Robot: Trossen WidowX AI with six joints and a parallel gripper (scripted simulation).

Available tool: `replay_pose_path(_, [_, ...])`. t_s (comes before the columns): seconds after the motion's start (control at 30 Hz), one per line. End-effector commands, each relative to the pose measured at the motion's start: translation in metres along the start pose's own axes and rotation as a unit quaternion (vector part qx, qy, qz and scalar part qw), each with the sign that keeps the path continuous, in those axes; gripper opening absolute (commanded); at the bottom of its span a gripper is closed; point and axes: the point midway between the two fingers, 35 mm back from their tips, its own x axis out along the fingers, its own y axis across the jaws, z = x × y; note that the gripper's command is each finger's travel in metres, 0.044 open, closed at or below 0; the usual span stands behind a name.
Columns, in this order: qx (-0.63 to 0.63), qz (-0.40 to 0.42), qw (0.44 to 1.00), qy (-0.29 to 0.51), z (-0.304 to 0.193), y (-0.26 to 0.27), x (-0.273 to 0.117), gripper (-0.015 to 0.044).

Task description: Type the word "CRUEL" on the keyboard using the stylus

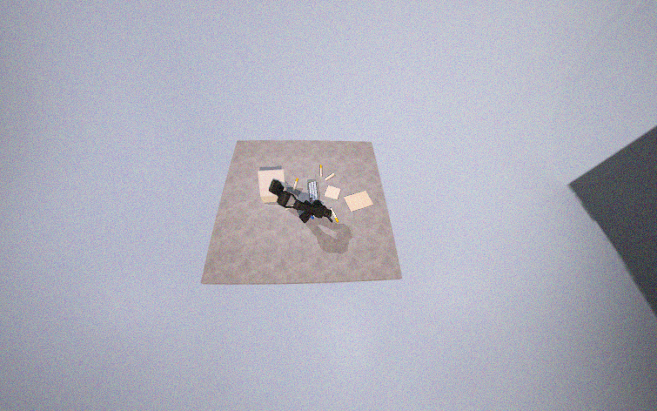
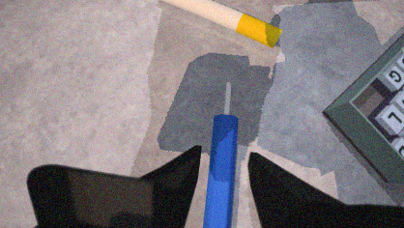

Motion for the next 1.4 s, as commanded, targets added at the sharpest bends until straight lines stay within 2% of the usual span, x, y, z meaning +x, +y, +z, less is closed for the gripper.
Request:
replay_pose_path(0.0, [-0.004,0.003,1.0,-0.001,-0.001,0.0,0.004,0.015])
replay_pose_path(0.67, [-0.004,0.003,1.0,-0.001,-0.006,0.0,0.012,0.015])
replay_pose_path(0.83, [0.0,0.001,1.0,-0.001,-0.005,0.0,0.01,0.0019])
replay_pose_path(0.93, [0.0,0.001,1.0,-0.001,-0.005,0.0,0.01,0.0])
replay_pose_path(1.17, [0.0,0.001,1.0,-0.001,-0.005,0.0,0.009,0.0])
replay_pose_path(1.37, [-0.001,0.0,1.0,-0.001,0.01,-0.001,-0.018,0.0])
